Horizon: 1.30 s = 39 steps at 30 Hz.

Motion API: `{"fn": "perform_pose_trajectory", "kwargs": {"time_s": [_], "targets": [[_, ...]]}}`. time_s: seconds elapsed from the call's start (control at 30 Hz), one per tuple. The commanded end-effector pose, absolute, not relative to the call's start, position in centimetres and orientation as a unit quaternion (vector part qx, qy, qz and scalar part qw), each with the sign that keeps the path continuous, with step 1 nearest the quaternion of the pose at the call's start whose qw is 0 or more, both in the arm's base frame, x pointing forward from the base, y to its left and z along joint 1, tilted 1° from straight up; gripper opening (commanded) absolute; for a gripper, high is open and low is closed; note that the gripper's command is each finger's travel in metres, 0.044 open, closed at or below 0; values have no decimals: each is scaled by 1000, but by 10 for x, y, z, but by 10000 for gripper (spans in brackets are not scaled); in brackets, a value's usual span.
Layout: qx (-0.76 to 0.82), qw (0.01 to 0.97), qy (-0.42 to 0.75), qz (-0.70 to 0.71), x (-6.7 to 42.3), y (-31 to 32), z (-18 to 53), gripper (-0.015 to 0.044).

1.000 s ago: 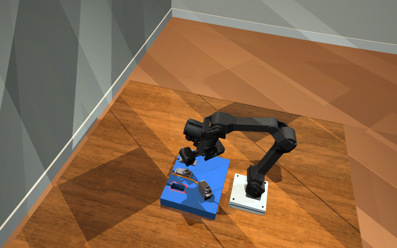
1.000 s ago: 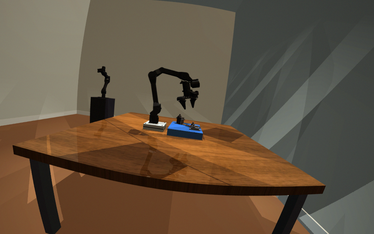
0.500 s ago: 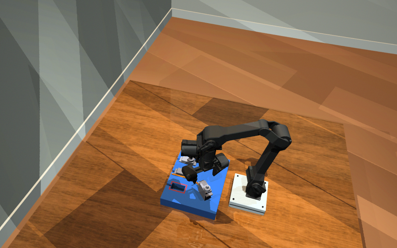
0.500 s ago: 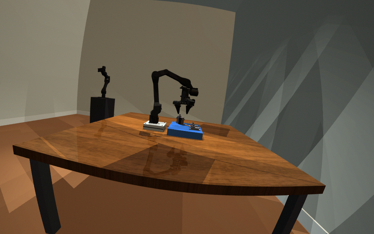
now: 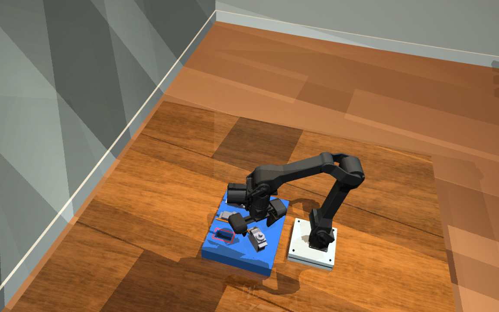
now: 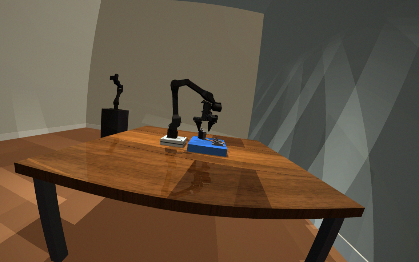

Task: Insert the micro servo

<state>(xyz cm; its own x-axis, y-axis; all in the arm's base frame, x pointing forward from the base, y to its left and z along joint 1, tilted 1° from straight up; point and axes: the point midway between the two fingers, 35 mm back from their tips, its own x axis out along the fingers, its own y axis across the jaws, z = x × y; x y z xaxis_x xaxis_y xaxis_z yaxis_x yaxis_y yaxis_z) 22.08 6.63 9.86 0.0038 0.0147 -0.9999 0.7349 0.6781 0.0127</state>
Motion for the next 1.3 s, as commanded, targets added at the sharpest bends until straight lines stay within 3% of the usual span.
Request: {"fn": "perform_pose_trajectory", "kwargs": {"time_s": [0.0, 0.13, 0.53, 0.7, 0.83, 1.27], "targets": [[291, 644, 650, -280, 220, 67, 92, 440], [291, 644, 650, -280, 219, 67, 88, 440], [291, 644, 650, -280, 219, 67, 88, 125], [291, 644, 650, -280, 219, 67, 88, 92], [291, 644, 650, -280, 220, 67, 95, 0], [291, 644, 650, -280, 219, 67, 118, 0]]}}
